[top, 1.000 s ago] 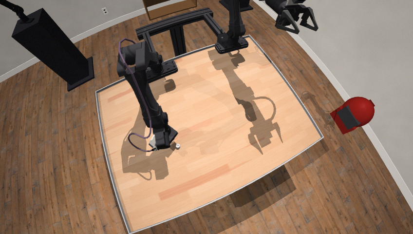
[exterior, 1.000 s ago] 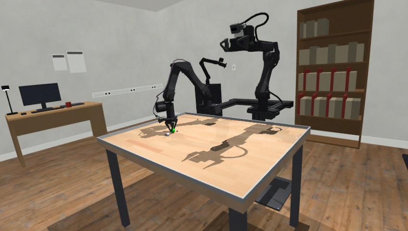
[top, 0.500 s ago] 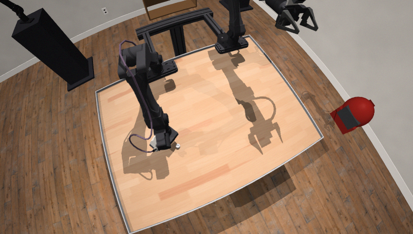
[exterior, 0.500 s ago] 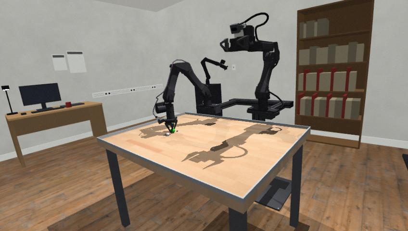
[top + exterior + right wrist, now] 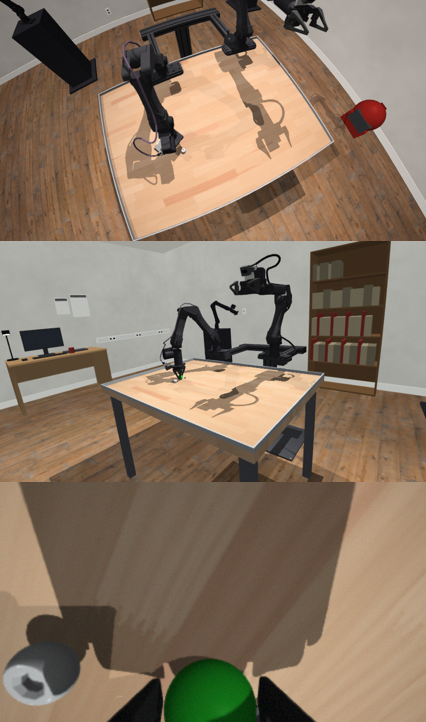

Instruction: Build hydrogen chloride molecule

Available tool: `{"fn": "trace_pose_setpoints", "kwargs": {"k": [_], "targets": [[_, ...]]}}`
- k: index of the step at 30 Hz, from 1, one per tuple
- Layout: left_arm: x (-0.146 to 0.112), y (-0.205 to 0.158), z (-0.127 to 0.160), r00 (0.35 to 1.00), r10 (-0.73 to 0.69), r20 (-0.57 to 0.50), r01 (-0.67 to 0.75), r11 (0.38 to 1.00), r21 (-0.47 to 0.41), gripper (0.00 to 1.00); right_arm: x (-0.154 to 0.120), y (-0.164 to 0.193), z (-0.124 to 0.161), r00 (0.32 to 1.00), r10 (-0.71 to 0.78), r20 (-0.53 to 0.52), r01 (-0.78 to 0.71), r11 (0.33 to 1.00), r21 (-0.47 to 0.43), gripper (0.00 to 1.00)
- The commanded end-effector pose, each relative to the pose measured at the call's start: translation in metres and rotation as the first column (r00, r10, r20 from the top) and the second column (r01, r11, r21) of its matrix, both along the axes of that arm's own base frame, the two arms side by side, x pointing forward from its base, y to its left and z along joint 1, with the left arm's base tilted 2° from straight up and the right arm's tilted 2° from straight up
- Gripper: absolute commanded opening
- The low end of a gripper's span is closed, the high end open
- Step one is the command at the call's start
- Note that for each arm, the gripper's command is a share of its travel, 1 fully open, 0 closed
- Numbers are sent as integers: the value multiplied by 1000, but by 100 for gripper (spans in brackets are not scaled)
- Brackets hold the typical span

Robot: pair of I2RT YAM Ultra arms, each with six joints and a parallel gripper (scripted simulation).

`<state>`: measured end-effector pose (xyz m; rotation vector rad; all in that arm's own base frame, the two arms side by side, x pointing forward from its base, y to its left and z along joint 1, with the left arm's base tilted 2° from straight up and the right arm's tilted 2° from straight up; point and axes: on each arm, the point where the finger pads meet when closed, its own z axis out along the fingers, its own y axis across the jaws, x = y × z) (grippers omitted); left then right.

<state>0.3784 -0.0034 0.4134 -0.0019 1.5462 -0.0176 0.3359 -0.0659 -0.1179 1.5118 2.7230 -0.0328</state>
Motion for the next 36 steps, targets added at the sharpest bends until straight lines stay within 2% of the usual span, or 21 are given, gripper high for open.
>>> {"fn": "trace_pose_setpoints", "kwargs": {"k": [1, 17, 25, 36], "targets": [[-13, -4, 33, 997, -14, 81, 14, 1000, 6, 100, 22, -7, 17, 997, 3, 71, -1, 1000, -23, 0], [-13, -4, 33, 997, -14, 81, 14, 1000, 6, 100, 25, -8, 19, 997, 2, 78, -1, 1000, -24, 0], [-13, -4, 33, 997, -14, 81, 14, 1000, 6, 100, 17, -4, 20, 999, 3, 46, -2, 1000, -18, 0], [-13, -4, 33, 997, -14, 81, 14, 1000, 6, 100, 20, -1, 35, 999, 2, 53, -1, 1000, -19, 0]]}}
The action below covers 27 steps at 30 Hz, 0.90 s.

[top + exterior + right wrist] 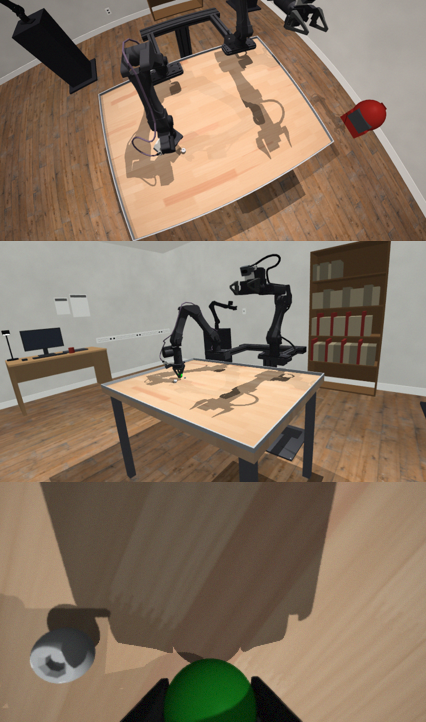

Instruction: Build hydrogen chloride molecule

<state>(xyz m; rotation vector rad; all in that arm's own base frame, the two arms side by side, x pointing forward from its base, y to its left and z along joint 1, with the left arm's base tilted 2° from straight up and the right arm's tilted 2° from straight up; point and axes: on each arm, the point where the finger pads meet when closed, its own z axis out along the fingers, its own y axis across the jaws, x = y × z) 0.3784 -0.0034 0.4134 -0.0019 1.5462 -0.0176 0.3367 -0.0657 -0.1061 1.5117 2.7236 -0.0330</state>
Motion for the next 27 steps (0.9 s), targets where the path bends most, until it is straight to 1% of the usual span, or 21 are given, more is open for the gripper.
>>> {"fn": "trace_pose_setpoints", "kwargs": {"k": [1, 3, 5, 9, 14, 20, 22, 27], "targets": [[-13, -4, 33, 997, -14, 81, 14, 1000, 6, 100, 19, 1, 25, 999, 5, 52, -4, 1000, -18, 0], [-13, -4, 33, 997, -14, 81, 14, 1000, 6, 100, 17, -1, 32, 999, 6, 48, -5, 1000, -18, 0], [-13, -4, 33, 997, -14, 81, 14, 1000, 6, 100, 17, -1, 32, 999, 6, 48, -5, 1000, -18, 0], [-13, -4, 33, 997, -14, 81, 14, 1000, 6, 100, -4, -15, 31, 1000, 25, 3, -25, 1000, -17, 0], [-13, -4, 33, 997, -14, 81, 14, 1000, 6, 100, -10, -36, 32, 993, 108, 52, -107, 994, -18, 0], [-13, -4, 33, 997, -14, 81, 14, 1000, 6, 100, -32, -65, 33, 983, 177, 55, -176, 984, -28, 0], [-13, -4, 33, 997, -14, 81, 14, 1000, 6, 100, -32, -65, 33, 983, 177, 55, -176, 984, -28, 0], [-13, -4, 33, 997, -14, 81, 14, 1000, 6, 100, -55, -87, 32, 973, 224, 50, -223, 974, -33, 0]]}}
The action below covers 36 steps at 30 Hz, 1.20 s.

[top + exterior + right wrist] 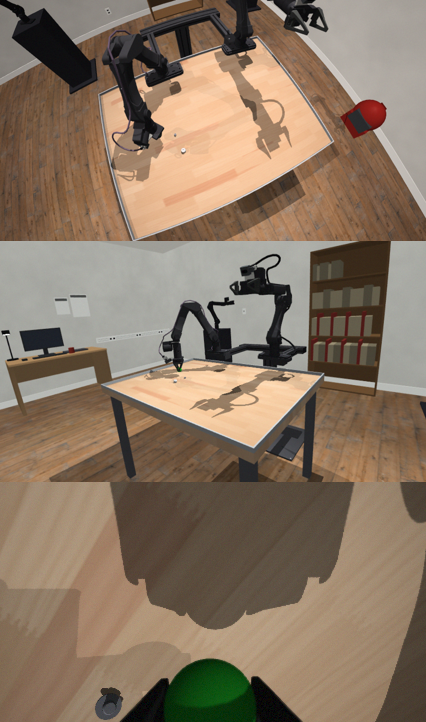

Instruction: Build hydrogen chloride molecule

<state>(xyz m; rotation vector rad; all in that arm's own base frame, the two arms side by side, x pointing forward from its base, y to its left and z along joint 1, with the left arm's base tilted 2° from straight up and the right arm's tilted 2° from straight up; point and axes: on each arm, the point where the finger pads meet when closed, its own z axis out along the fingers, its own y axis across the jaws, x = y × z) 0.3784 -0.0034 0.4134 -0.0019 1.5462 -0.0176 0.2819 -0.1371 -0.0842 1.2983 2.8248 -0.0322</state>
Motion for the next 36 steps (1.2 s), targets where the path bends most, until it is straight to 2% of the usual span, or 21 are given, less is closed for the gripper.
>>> {"fn": "trace_pose_setpoints", "kwargs": {"k": [1, 10, 16, 21, 36], "targets": [[-13, -4, 33, 997, -14, 81, 14, 1000, 6, 100, -7, -20, 10, 996, 82, 47, -81, 996, -23, 0], [-13, -4, 33, 997, -14, 81, 14, 1000, 6, 100, -55, -51, 10, 984, 172, 42, -170, 985, -38, 0], [-13, -4, 33, 997, -14, 81, 14, 1000, 6, 100, -67, -58, 10, 982, 181, 46, -179, 983, -40, 0], [-13, -4, 33, 997, -14, 81, 14, 1000, 6, 100, -75, -60, 10, 993, 115, 27, -114, 993, -35, 0], [-13, -4, 33, 997, -14, 81, 14, 1000, 6, 100, -71, -59, -2, 993, 117, 21, -116, 993, -30, 0]]}}
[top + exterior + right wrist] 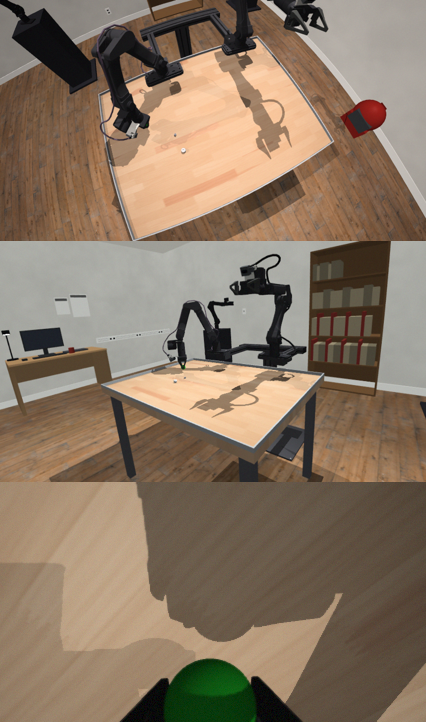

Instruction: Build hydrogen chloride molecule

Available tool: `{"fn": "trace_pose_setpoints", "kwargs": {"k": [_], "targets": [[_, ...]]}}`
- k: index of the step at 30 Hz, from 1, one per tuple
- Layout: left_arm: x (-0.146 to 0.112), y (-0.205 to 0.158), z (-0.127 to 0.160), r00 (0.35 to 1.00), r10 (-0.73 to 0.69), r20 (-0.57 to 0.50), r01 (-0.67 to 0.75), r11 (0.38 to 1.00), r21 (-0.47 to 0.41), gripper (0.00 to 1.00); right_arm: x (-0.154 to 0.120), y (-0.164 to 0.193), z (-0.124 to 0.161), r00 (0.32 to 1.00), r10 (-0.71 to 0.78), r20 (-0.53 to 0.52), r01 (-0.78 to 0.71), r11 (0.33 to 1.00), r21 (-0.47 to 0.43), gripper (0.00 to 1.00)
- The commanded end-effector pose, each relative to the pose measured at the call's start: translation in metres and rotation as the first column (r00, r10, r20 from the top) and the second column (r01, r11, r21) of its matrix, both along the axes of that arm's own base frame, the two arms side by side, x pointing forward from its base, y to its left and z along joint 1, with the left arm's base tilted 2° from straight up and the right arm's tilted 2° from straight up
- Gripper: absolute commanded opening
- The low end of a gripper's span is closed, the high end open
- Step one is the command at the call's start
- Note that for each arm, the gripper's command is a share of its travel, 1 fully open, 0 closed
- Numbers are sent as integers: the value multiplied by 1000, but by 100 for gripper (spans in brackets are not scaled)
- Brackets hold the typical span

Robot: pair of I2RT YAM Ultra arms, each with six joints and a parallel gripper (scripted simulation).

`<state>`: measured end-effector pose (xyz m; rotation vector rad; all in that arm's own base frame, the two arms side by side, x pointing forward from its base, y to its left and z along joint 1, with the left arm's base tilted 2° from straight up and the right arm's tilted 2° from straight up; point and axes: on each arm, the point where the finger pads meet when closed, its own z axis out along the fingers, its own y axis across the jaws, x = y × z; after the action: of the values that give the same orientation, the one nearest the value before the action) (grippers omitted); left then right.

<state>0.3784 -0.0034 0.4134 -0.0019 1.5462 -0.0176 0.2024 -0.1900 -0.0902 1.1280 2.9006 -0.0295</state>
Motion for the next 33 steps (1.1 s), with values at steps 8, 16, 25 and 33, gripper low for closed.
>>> {"fn": "trace_pose_setpoints", "kwargs": {"k": [8, 16, 25, 33], "targets": [[-13, -4, 33, 997, -14, 81, 14, 1000, 6, 100, 10, -6, -1, 1000, 0, 26, 1, 1000, -29, 0], [-13, -4, 33, 997, -14, 81, 14, 1000, 6, 100, 7, -2, -9, 1000, -2, 17, 2, 1000, -18, 0], [-13, -4, 33, 997, -14, 81, 14, 1000, 6, 100, 16, -11, -8, 999, -3, 38, 4, 999, -41, 0], [-13, -4, 33, 997, -14, 81, 14, 1000, 6, 100, 16, -10, -14, 1000, 2, 31, 0, 999, -39, 0]]}}
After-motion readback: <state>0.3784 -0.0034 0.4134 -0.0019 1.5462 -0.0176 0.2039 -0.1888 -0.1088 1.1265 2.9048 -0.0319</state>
